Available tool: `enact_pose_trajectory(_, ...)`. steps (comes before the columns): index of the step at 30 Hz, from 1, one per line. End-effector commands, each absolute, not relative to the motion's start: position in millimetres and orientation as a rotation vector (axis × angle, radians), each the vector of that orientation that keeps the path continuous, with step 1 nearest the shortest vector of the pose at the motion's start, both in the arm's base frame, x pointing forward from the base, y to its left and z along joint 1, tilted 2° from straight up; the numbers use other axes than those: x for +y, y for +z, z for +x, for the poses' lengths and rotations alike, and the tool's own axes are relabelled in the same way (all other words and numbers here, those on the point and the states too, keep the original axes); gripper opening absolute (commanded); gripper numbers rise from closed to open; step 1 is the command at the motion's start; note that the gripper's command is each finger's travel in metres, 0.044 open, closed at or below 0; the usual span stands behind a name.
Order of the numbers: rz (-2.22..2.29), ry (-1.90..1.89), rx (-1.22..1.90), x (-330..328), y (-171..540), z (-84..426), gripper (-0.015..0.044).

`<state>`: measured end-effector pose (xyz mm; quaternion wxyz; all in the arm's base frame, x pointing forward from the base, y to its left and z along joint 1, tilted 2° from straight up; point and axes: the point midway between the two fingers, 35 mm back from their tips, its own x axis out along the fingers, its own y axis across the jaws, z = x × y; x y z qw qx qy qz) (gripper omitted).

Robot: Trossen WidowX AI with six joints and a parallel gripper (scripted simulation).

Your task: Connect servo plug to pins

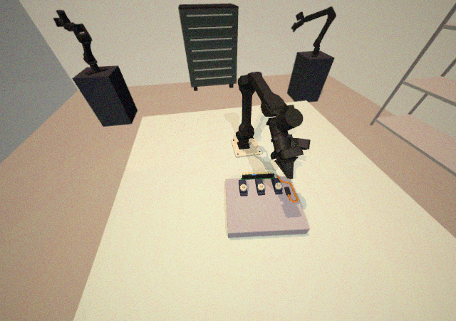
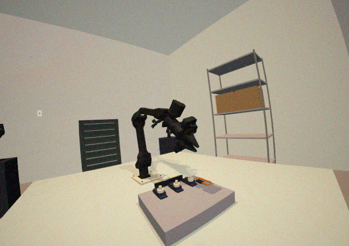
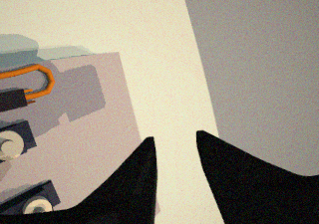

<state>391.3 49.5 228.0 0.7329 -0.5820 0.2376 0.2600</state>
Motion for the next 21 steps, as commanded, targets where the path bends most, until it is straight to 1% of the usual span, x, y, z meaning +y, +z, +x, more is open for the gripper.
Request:
enact_pose_trajectory(1,-1.379,0.669,0.541,55.8,217.9,394.5,0.0115)
enact_pose_trajectory(21,-1.818,1.221,0.534,79.9,170.2,394.9,0.0115)
